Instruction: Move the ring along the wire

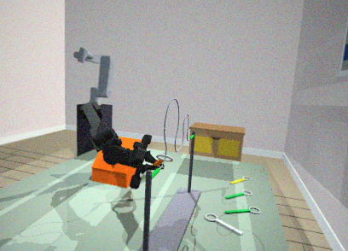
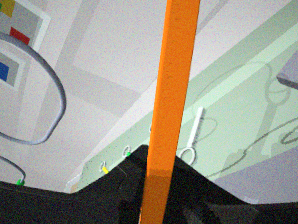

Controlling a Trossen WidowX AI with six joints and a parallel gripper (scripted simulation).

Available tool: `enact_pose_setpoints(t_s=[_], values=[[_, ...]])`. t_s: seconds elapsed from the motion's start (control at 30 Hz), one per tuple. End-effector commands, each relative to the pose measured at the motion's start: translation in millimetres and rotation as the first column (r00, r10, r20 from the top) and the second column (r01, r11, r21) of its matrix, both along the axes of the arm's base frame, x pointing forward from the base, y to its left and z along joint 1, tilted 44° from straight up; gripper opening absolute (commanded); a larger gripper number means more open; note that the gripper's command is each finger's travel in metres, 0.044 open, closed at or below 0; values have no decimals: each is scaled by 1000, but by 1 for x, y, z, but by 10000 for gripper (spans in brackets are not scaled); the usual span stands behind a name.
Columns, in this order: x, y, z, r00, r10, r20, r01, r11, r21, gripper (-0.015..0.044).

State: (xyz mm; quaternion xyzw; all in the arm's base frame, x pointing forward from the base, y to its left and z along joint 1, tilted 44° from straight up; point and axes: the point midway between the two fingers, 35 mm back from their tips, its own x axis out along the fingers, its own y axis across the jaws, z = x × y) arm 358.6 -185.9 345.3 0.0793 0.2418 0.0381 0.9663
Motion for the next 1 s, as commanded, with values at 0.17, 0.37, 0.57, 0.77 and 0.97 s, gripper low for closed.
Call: enact_pose_setpoints(t_s=[0.17,0.37,0.57,0.77,0.97], values=[[-1,30,5,1000,11,-6,-9,977,215,-150],[-1,49,15,1000,14,-7,-10,933,359,-150],[-2,67,27,1000,17,-8,-11,869,495,-150],[-2,83,42,1000,20,-8,-11,786,619,-150],[-3,95,58,1000,24,-8,-10,689,725,-150]])
